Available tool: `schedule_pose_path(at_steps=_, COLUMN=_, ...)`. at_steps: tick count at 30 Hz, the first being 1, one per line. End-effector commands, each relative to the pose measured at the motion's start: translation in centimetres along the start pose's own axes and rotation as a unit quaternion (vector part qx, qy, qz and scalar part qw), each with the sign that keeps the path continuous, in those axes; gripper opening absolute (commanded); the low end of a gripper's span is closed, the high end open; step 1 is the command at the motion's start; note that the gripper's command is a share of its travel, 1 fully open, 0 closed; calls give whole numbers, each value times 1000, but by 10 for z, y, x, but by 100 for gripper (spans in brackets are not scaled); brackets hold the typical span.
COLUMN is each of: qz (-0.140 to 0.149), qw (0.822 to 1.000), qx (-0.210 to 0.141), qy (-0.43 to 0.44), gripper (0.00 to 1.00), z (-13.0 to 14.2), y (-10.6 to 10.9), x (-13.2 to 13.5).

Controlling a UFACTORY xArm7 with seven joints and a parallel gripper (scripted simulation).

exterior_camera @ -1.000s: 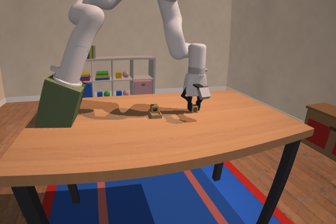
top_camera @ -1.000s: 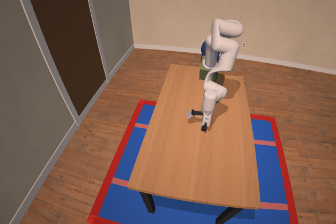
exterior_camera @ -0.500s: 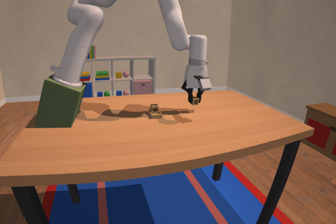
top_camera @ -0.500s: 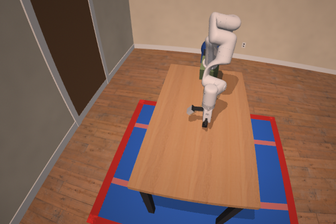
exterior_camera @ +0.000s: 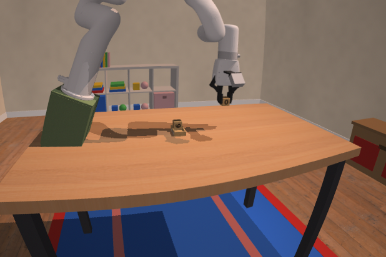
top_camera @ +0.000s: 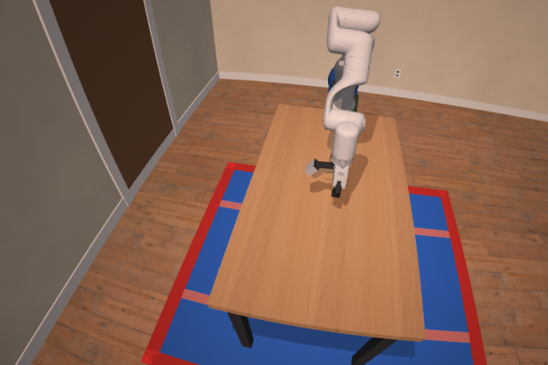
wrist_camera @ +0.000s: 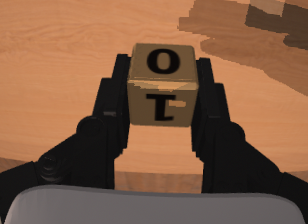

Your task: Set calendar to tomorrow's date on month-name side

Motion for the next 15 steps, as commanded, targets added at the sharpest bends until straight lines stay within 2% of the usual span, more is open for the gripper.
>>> schedule_pose_path(at_steps=1, qz=-2, qw=1000, qx=5, qy=-1, gripper=29, z=2, y=3, x=0)
schedule_pose_path(at_steps=10, qz=-1, qw=1000, qx=5, qy=2, gripper=29, z=1, y=3, x=0)
schedule_pose_path(at_steps=15, qz=7, qw=999, qx=5, qy=48, gripper=29, z=-4, y=1, x=6)
Point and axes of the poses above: the point where the finger pads meet when closed, its own y axis back along the fingers, its own x axis across the jaws, z = x × y, the point moved 8 cm from there along y, back along the fingers, and after that the axes turned 11 degrees about -y, right-handed, at the moved point
